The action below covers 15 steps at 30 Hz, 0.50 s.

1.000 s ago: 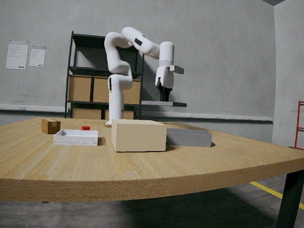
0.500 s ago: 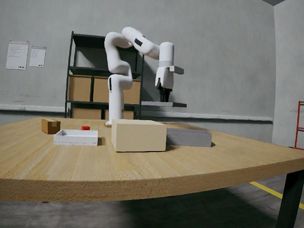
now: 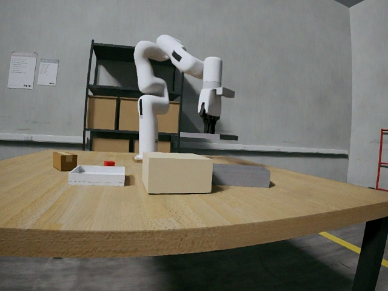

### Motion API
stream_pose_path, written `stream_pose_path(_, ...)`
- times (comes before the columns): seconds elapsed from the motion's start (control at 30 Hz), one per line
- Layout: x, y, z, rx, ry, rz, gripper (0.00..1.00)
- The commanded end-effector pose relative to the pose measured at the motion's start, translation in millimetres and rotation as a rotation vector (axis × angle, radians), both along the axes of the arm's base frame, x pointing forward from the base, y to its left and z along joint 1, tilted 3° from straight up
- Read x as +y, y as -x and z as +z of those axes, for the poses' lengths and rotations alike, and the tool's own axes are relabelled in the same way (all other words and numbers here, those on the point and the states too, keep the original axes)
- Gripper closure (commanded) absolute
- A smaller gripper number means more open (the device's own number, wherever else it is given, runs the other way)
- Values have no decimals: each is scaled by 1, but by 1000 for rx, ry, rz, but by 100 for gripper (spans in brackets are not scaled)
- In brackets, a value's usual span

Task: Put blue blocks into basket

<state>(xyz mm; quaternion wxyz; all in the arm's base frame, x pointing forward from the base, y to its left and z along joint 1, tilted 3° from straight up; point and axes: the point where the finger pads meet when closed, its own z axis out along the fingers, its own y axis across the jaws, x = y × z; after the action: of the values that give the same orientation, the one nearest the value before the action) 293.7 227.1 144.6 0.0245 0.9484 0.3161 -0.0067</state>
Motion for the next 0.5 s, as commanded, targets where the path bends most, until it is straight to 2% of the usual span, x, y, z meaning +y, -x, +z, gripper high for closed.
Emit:
stream_pose_path(0.0, 1, -1, -3, -4, -3, 0, 100)
stream_pose_path(0.47, 0, -1, -24, -4, -3, 0, 100)
